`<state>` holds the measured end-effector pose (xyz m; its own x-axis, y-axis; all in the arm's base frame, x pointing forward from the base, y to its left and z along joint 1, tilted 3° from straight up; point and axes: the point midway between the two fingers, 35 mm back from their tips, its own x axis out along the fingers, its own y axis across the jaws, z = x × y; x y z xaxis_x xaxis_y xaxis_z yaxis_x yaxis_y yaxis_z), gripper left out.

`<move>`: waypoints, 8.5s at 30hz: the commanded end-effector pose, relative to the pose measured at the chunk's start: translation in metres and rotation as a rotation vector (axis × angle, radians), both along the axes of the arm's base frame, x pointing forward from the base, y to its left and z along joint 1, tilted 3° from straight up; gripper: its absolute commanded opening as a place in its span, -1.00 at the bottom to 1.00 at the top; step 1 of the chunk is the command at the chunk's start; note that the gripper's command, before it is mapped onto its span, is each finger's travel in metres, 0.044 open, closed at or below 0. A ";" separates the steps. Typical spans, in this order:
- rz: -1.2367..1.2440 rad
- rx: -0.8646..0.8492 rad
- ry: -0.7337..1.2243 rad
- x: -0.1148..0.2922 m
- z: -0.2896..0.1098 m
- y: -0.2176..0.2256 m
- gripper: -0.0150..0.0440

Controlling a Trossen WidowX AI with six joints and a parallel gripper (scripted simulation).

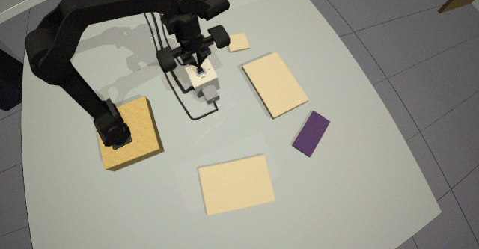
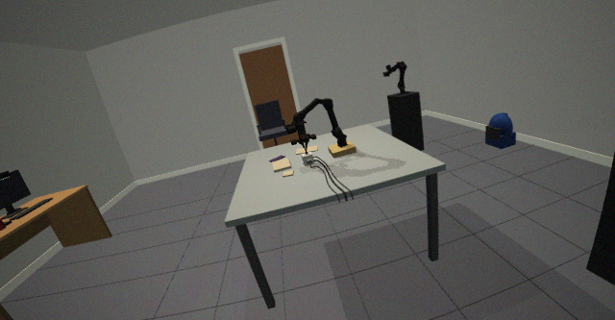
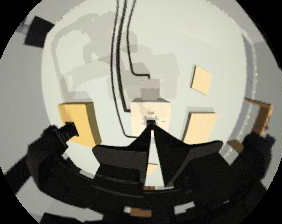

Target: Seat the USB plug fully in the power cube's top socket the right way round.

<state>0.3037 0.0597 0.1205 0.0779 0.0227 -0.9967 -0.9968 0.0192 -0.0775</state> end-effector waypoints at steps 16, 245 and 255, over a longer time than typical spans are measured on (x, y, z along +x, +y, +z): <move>0.000 0.001 -0.004 0.000 0.014 0.000 -0.49; -3.136 0.244 -0.012 -0.001 0.018 -0.004 -0.49; -3.137 0.244 -0.025 -0.001 0.017 -0.004 -0.49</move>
